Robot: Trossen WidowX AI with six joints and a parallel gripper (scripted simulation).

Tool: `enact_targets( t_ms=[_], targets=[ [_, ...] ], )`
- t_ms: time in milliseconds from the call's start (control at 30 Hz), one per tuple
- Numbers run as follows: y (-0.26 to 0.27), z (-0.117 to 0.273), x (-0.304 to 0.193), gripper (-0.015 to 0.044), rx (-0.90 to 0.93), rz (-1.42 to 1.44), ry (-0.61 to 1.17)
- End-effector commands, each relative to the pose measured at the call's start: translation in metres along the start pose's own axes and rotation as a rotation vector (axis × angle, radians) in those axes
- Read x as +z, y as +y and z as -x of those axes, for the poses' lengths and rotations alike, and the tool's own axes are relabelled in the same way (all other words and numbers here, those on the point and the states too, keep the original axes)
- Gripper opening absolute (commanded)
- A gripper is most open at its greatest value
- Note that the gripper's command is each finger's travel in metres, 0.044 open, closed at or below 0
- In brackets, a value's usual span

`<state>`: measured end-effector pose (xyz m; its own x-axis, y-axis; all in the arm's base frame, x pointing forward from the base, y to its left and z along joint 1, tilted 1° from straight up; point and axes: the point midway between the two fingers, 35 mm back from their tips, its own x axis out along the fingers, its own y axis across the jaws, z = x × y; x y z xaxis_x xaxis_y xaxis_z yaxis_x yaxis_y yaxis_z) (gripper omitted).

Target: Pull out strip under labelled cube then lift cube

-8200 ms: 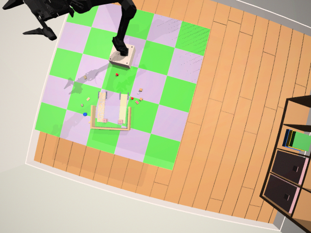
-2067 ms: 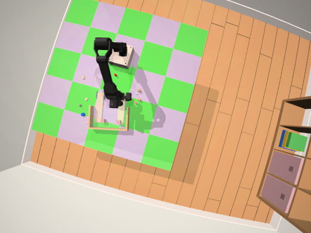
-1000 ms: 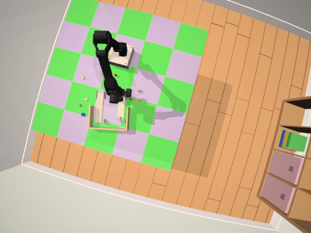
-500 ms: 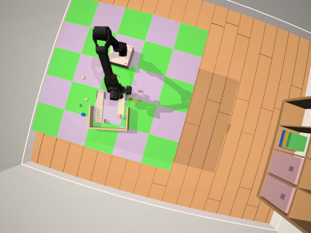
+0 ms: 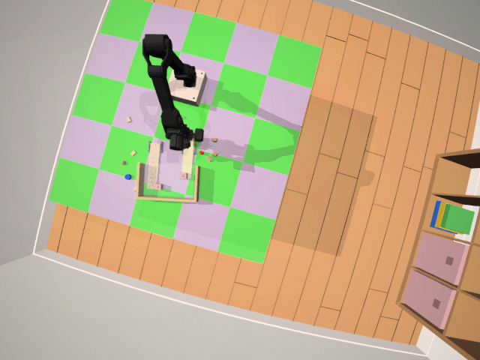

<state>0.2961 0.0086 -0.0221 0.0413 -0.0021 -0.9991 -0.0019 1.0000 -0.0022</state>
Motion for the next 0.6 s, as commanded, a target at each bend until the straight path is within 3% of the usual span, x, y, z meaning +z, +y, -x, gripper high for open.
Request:
enact_targets(
  t_ms=[0, 567],
  targets=[
    [0.000, -0.006, -0.015, 0.0000, 0.000, -0.005, 0.032],
    [-0.001, -0.005, -0.040, 0.0000, 0.000, -0.005, 0.034]
  ],
)
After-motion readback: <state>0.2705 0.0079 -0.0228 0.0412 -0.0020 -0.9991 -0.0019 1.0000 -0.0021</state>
